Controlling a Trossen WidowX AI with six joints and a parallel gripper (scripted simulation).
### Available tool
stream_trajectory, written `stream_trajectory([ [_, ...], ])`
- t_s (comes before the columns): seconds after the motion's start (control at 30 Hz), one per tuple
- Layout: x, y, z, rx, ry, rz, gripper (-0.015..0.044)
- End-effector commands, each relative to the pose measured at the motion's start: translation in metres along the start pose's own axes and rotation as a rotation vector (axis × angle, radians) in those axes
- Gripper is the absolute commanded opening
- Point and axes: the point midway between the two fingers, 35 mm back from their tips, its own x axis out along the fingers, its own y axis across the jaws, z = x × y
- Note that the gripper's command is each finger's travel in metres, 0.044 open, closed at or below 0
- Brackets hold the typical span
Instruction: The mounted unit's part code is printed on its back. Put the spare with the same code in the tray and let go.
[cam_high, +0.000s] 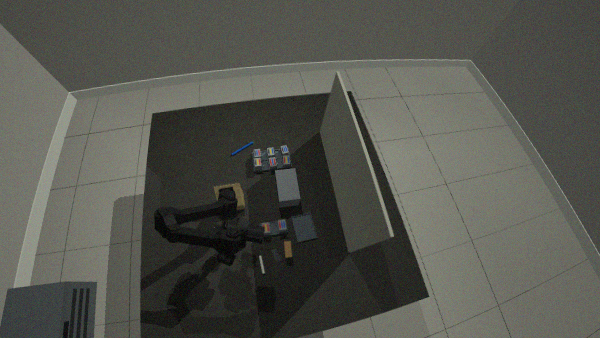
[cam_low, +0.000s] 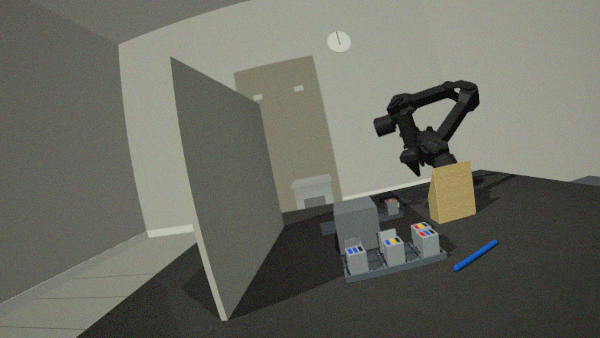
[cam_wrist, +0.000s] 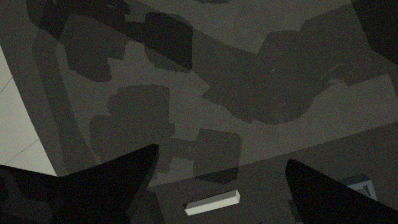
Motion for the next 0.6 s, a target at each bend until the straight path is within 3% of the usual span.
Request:
stream_trajectory([
  [0.0,0.000,0.000,0.000,0.000,0.000,0.000,0.0426],
  [0.23,-0.003,-0.006,-0.010,0.035,0.018,-0.036,0.0440],
  [0.57,-0.041,-0.043,-0.093,0.567,0.024,-0.196,0.0440],
])
